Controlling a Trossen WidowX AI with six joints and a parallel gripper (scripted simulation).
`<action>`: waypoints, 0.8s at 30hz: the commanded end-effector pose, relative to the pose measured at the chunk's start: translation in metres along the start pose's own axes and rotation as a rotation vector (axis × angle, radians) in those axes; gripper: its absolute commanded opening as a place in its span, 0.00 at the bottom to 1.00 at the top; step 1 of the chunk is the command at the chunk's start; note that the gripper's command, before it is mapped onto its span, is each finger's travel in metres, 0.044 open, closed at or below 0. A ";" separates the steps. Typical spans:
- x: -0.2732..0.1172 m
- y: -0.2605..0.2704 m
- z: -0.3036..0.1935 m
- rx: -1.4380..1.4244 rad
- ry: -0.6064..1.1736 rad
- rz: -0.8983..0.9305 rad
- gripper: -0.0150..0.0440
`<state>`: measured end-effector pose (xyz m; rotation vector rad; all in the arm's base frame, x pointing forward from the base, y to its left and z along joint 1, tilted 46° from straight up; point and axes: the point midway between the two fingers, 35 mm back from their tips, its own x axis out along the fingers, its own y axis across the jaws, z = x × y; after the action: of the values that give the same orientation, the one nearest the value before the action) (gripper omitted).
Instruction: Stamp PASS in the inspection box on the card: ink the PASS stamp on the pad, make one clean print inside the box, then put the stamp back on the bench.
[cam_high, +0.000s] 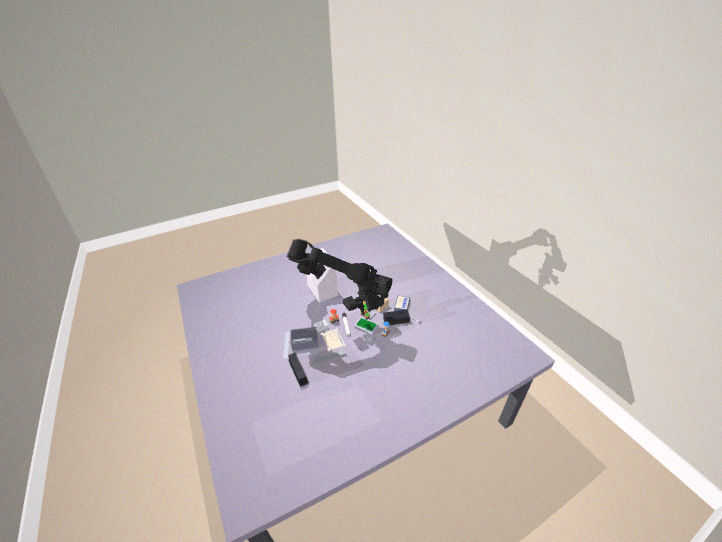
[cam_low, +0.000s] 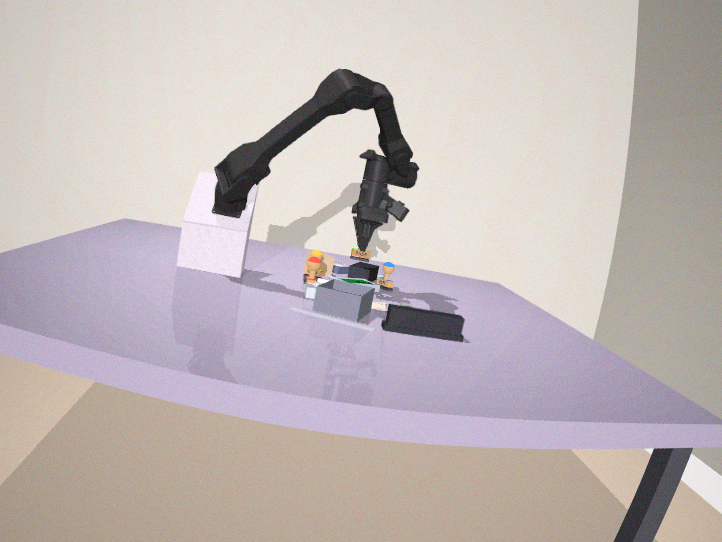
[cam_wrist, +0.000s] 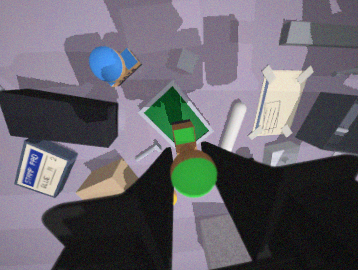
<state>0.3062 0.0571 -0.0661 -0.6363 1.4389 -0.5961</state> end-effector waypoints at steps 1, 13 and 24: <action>-0.007 0.000 0.002 0.009 -0.005 0.006 0.25; -0.010 -0.051 0.004 -0.003 -0.006 0.013 0.25; -0.009 -0.108 -0.003 -0.014 -0.005 0.010 0.25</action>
<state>0.3064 -0.0042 0.0083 -0.6309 1.4422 -0.5804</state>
